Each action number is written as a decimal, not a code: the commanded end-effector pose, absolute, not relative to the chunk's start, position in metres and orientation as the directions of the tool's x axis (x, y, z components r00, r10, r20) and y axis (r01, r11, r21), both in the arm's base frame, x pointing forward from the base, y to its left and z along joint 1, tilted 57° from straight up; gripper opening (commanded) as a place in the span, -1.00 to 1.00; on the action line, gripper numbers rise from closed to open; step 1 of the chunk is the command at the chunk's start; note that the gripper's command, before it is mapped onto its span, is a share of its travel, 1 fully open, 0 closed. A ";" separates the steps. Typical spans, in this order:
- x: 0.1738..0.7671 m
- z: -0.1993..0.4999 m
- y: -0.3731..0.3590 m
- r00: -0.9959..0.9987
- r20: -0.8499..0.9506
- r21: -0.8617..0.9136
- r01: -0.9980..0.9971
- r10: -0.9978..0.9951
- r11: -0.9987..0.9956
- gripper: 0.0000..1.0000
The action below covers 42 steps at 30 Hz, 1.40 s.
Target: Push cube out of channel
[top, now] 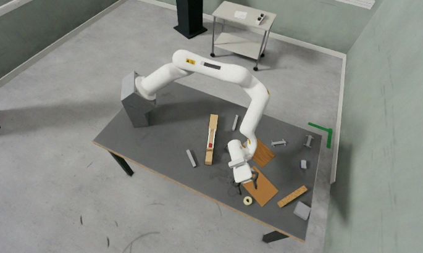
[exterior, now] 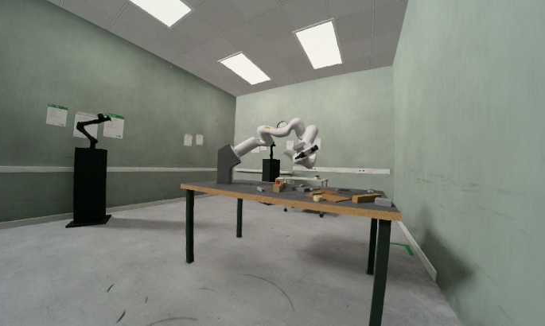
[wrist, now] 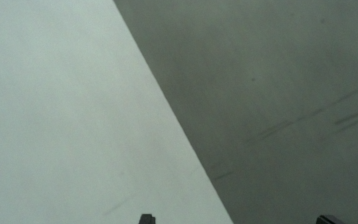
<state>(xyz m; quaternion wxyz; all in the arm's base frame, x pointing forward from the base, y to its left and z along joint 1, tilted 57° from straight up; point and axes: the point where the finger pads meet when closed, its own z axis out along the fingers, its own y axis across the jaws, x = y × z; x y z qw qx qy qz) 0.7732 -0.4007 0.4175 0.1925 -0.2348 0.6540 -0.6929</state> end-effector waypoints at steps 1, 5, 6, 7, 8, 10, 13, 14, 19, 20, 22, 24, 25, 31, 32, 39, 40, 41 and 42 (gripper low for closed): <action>0.773 0.418 -0.401 -0.816 0.073 -0.997 -0.039 -0.573 -0.071 1.00; 0.773 0.418 -0.401 -0.816 0.073 -0.997 -0.039 -0.573 -0.071 1.00; 0.773 0.418 -0.401 -0.816 0.073 -0.997 -0.039 -0.573 -0.071 1.00; 0.773 0.418 -0.401 -0.816 0.073 -0.997 -0.039 -0.573 -0.071 1.00; 0.773 0.418 -0.401 -0.816 0.073 -0.997 -0.039 -0.573 -0.071 1.00; 0.773 0.418 -0.401 -0.816 0.073 -0.997 -0.039 -0.573 -0.071 1.00; 0.773 0.418 -0.401 -0.816 0.073 -0.997 -0.039 -0.573 -0.071 1.00; 0.773 0.418 -0.401 -0.816 0.073 -0.997 -0.039 -0.573 -0.071 1.00; 0.773 0.419 -0.401 -0.816 0.072 -0.997 -0.038 -0.574 -0.071 -1.00; 0.774 0.419 -0.400 -0.814 0.071 -0.997 -0.036 -0.577 -0.071 -1.00; 0.776 0.422 -0.395 -0.804 0.063 -0.997 -0.028 -0.591 -0.070 -1.00; 0.781 0.428 -0.385 -0.785 0.049 -0.998 -0.010 -0.618 -0.066 -1.00; 0.784 0.432 -0.378 -0.769 0.039 -0.998 0.002 -0.638 -0.063 -1.00; 0.811 0.471 -0.294 -0.572 -0.058 -0.995 0.098 -0.818 0.003 -1.00; 0.811 0.471 -0.293 -0.572 -0.058 -0.995 0.098 -0.818 0.003 -1.00; 0.819 0.495 -0.223 -0.393 -0.121 -0.989 0.121 -0.912 0.079 -1.00; 0.819 0.502 -0.197 -0.324 -0.142 -0.987 0.118 -0.935 0.109 -1.00; 0.819 0.502 -0.196 -0.324 -0.142 -0.987 0.118 -0.935 0.109 -1.00; 0.817 0.508 -0.168 -0.251 -0.164 -0.984 0.108 -0.954 0.140 -1.00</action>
